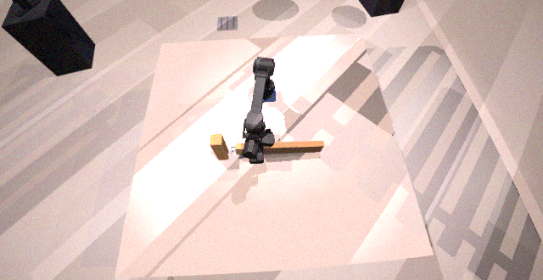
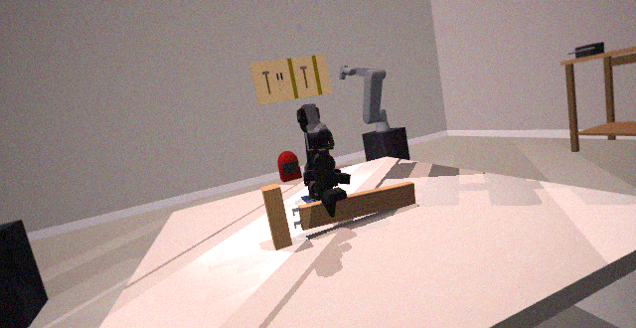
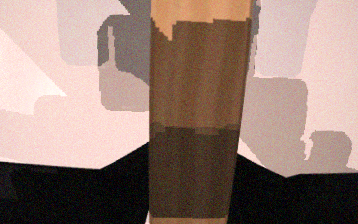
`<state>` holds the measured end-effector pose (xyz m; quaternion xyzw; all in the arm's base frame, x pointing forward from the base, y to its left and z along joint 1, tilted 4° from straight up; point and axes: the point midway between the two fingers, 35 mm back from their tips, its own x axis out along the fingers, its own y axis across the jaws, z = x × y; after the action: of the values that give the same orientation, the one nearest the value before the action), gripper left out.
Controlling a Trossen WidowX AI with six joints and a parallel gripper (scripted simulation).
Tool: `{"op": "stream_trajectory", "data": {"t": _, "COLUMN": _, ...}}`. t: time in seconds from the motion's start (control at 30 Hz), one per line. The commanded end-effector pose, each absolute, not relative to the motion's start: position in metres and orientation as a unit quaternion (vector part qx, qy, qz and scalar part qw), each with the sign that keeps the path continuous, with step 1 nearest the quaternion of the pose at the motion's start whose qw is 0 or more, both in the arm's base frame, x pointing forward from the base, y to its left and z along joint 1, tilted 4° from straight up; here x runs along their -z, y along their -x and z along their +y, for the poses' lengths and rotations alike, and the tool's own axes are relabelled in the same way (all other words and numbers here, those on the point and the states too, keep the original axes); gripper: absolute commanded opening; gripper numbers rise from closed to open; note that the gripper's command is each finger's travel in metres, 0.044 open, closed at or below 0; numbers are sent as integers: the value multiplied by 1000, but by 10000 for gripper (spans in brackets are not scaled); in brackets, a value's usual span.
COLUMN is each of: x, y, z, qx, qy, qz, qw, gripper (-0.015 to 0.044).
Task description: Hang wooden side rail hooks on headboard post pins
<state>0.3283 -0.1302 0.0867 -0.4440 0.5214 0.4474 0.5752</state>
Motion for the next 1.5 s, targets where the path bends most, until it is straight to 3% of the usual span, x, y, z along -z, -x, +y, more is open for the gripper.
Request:
{"op": "stream_trajectory", "data": {"t": 0.0, "x": -90, "y": -330, "z": -132, "qx": -445, "qy": 448, "qz": 520, "qw": 575, "gripper": 0}}
{"op": "stream_trajectory", "data": {"t": 1.47, "x": -89, "y": -329, "z": -136, "qx": -445, "qy": 449, "qz": 520, "qw": 575, "gripper": 0}}
